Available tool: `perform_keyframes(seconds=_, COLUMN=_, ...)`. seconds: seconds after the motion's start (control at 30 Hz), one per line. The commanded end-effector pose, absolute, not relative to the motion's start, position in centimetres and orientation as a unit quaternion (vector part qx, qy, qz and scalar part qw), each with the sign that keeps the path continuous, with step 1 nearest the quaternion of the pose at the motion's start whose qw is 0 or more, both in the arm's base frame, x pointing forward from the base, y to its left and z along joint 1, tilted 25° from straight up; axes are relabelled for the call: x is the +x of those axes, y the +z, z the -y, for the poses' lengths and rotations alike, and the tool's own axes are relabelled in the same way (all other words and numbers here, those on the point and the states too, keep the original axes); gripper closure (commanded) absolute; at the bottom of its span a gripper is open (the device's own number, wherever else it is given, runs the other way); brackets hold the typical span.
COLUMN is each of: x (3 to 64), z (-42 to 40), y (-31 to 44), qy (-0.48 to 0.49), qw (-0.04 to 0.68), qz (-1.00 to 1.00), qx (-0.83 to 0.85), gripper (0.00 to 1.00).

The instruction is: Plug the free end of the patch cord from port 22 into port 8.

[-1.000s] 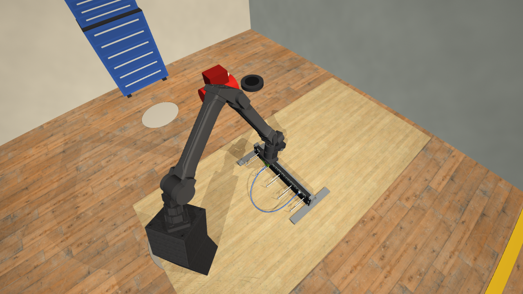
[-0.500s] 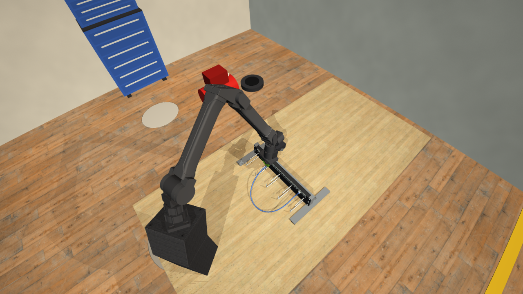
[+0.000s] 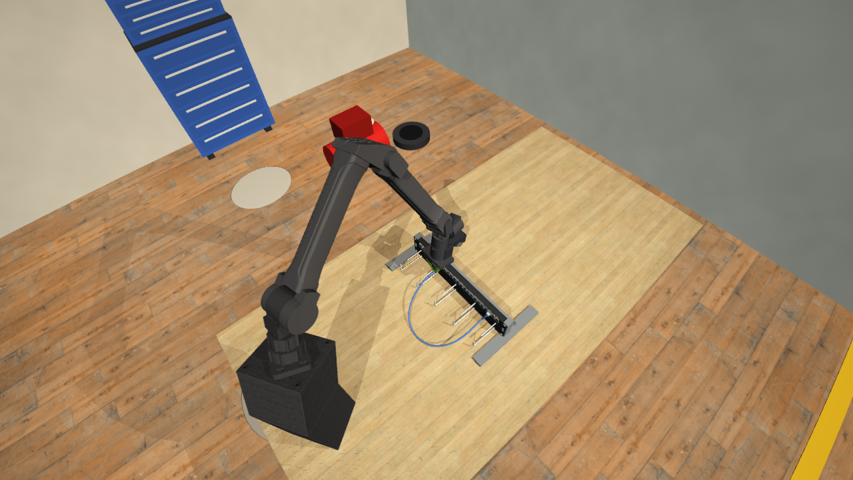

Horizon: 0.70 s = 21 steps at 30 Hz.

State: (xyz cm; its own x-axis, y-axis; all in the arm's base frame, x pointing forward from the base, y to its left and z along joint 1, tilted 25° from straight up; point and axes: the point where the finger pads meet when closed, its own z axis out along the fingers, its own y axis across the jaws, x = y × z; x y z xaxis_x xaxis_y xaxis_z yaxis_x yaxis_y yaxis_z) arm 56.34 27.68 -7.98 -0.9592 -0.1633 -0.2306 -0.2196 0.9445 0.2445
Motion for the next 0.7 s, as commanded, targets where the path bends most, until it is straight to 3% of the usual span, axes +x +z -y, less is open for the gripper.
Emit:
perform_keyframes(seconds=0.0, x=61.0, z=-27.9, y=-2.4, qy=0.148, qw=0.176, qz=-0.969, qx=-0.091, gripper=1.00)
perform_keyframes(seconds=0.67, x=59.5, z=-27.9, y=-3.6, qy=0.149, qw=0.190, qz=-0.967, qx=-0.085, gripper=1.00)
